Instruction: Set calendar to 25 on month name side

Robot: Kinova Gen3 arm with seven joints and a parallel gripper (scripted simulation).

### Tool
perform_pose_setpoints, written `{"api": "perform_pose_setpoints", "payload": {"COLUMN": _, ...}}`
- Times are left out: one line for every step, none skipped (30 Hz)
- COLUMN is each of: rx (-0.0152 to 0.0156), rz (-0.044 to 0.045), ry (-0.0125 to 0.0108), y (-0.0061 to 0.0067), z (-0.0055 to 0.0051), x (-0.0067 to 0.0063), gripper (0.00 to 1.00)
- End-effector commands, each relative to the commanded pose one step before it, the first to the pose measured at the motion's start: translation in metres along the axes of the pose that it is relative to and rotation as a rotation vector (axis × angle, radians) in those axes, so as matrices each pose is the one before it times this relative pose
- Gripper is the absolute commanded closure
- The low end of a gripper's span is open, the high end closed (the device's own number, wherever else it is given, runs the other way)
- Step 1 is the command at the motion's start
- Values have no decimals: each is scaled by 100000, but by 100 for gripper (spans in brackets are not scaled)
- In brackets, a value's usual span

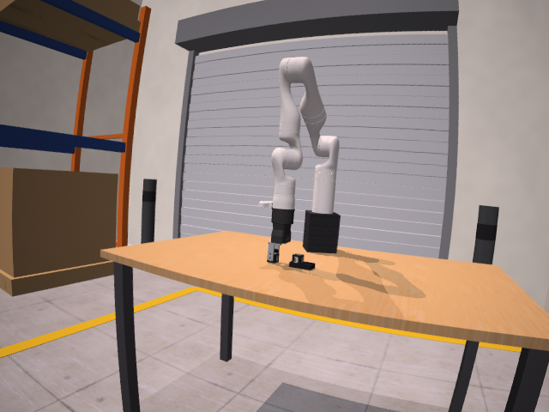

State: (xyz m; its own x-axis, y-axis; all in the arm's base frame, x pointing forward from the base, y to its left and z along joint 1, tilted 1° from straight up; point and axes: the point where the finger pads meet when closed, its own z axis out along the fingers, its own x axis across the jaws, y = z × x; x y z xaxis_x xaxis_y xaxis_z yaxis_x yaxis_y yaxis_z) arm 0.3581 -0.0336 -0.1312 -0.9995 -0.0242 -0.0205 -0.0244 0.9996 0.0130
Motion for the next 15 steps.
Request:
{"api": "perform_pose_setpoints", "payload": {"rx": 4, "rz": 3, "ry": -142, "y": -3, "z": -50, "x": -58, "gripper": 40}}
{"api": "perform_pose_setpoints", "payload": {"rx": 0, "rz": 0, "ry": 0, "y": 0, "z": 0, "x": 0, "gripper": 40}}
{"api": "perform_pose_setpoints", "payload": {"rx": 0, "rz": 0, "ry": 0, "y": 0, "z": 0, "x": 0, "gripper": 40}}
{"api": "perform_pose_setpoints", "payload": {"rx": 0, "rz": 0, "ry": 0, "y": 0, "z": 0, "x": 0, "gripper": 40}}
{"api": "perform_pose_setpoints", "payload": {"rx": 0, "rz": 0, "ry": 0, "y": 0, "z": 0, "x": 0, "gripper": 40}}
{"api": "perform_pose_setpoints", "payload": {"rx": 0, "rz": 0, "ry": 0, "y": 0, "z": 0, "x": 0, "gripper": 40}}
{"api": "perform_pose_setpoints", "payload": {"rx": 0, "rz": 0, "ry": 0, "y": 0, "z": 0, "x": 0, "gripper": 40}}
{"api": "perform_pose_setpoints", "payload": {"rx": 0, "rz": 0, "ry": 0, "y": 0, "z": 0, "x": 0, "gripper": 40}}
{"api": "perform_pose_setpoints", "payload": {"rx": 0, "rz": 0, "ry": 0, "y": 0, "z": 0, "x": 0, "gripper": 40}}
{"api": "perform_pose_setpoints", "payload": {"rx": 0, "rz": 0, "ry": 0, "y": 0, "z": 0, "x": 0, "gripper": 34}}
{"api": "perform_pose_setpoints", "payload": {"rx": 0, "rz": 0, "ry": 0, "y": 0, "z": 0, "x": 0, "gripper": 34}}
{"api": "perform_pose_setpoints", "payload": {"rx": 0, "rz": 0, "ry": 0, "y": 0, "z": 0, "x": 0, "gripper": 34}}
{"api": "perform_pose_setpoints", "payload": {"rx": 0, "rz": 0, "ry": 0, "y": 0, "z": 0, "x": 0, "gripper": 28}}
{"api": "perform_pose_setpoints", "payload": {"rx": 0, "rz": 0, "ry": 0, "y": 0, "z": 0, "x": 0, "gripper": 28}}
{"api": "perform_pose_setpoints", "payload": {"rx": 0, "rz": 0, "ry": 0, "y": 0, "z": 0, "x": 0, "gripper": 28}}
